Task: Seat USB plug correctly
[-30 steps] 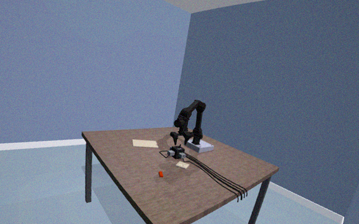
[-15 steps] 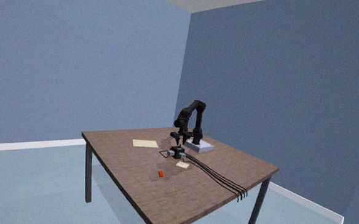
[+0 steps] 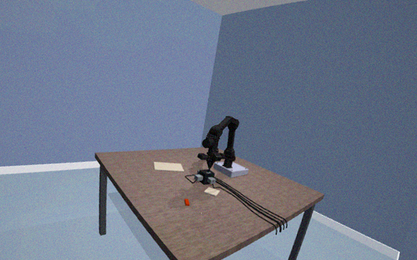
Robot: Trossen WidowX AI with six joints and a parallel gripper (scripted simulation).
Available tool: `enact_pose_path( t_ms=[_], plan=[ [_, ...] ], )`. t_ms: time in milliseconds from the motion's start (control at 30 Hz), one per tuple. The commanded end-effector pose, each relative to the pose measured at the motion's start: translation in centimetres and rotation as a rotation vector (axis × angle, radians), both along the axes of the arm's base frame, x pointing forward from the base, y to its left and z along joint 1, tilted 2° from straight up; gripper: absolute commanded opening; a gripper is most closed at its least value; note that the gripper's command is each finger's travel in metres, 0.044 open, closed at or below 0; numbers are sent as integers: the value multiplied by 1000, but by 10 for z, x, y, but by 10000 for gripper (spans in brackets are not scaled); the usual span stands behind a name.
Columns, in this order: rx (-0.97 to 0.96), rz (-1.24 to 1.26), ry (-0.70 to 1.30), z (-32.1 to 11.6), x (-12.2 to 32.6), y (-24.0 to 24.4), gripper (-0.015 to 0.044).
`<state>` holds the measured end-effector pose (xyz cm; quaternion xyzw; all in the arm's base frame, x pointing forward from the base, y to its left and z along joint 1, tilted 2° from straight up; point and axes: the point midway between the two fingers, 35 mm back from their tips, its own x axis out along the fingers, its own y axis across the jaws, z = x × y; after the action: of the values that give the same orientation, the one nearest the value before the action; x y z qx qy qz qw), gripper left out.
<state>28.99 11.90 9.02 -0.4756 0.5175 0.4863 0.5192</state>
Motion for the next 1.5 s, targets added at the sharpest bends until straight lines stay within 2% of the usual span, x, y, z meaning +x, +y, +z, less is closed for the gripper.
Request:
enact_pose_path(
  t_ms=[0, 1467],
  plan=[
    [0, 0, 0, 0, 0, 0, 0],
    [0, 0, 0, 23, 0, 0, 0]
  ],
)
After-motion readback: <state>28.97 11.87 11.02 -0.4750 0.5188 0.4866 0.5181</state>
